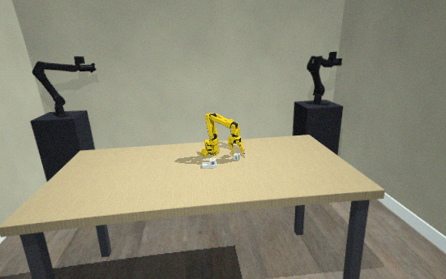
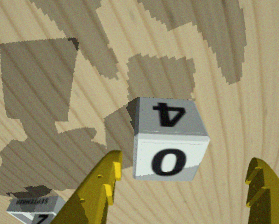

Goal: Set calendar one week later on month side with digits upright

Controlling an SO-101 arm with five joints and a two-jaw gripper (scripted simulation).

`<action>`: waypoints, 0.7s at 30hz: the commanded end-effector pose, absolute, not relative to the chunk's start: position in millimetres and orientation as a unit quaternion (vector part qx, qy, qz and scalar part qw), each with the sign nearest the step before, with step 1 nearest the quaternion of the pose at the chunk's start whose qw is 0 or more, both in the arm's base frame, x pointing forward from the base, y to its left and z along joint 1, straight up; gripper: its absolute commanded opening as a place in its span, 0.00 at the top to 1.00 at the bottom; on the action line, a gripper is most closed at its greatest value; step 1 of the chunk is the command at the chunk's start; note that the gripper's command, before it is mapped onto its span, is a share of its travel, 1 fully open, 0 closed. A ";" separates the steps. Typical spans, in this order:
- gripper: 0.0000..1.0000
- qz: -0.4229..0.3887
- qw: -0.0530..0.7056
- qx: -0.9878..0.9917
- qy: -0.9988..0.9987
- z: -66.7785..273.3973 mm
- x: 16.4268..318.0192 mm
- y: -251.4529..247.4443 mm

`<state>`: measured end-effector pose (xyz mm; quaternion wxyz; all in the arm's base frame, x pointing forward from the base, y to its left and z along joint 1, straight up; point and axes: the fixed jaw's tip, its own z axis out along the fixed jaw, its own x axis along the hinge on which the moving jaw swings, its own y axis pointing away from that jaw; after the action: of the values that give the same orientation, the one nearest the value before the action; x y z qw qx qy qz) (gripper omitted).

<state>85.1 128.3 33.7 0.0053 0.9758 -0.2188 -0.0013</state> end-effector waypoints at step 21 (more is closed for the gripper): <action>0.64 0.008 -0.022 0.977 -0.210 80.1 85.9 132.1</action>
<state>83.9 126.5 71.0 0.0069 0.9758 -0.2187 -0.0018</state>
